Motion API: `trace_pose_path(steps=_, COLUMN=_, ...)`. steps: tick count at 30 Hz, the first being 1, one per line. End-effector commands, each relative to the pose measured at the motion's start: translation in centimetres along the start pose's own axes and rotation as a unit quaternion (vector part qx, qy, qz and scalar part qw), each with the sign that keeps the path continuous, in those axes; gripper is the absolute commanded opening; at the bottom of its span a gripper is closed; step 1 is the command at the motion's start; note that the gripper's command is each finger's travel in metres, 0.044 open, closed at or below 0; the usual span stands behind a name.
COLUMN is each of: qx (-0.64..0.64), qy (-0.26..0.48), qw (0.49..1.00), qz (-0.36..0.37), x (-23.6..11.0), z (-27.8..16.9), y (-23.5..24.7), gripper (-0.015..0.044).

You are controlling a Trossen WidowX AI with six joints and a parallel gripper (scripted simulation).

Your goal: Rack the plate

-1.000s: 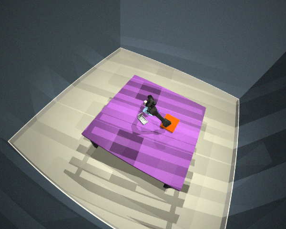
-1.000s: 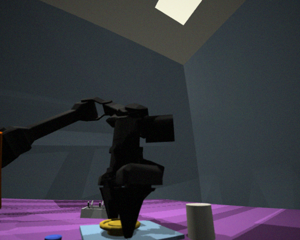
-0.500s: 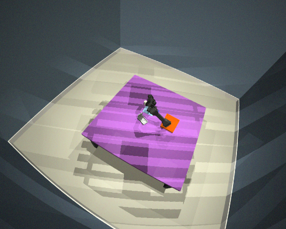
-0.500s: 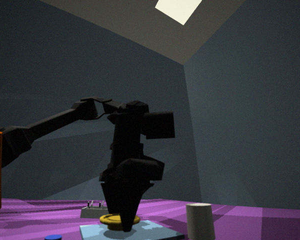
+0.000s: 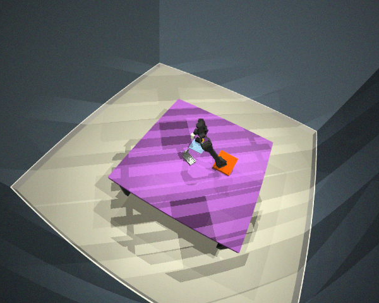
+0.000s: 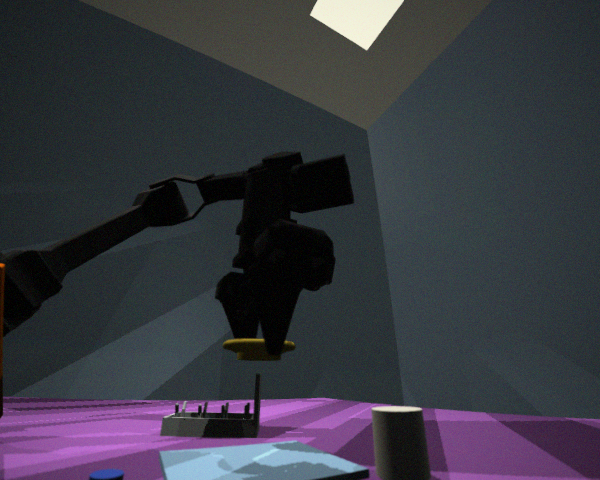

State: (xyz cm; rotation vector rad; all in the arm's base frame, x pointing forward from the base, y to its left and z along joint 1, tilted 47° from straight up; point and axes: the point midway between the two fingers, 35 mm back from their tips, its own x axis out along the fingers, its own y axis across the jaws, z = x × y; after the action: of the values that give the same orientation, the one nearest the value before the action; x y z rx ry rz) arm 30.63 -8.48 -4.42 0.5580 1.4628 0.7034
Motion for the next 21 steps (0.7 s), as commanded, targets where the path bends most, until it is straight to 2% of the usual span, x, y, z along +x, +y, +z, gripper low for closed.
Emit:
trace_pose_path(steps=1, qx=-0.003, qy=0.002, qw=1.000, qz=-0.002, x=-1.8, z=0.1, y=-0.1, gripper=0.0000)
trace_pose_path(steps=9, qx=-0.004, qy=0.005, qw=1.000, qz=0.001, x=-5.0, z=0.1, y=-0.1, gripper=0.0000)
trace_pose_path(steps=14, qx=-0.002, qy=0.005, qw=1.000, qz=0.001, x=-5.7, z=0.2, y=0.0, gripper=0.0000)
trace_pose_path(steps=21, qx=0.092, qy=0.004, qw=0.996, qz=-0.008, x=-6.3, z=0.2, y=3.2, gripper=0.0000)
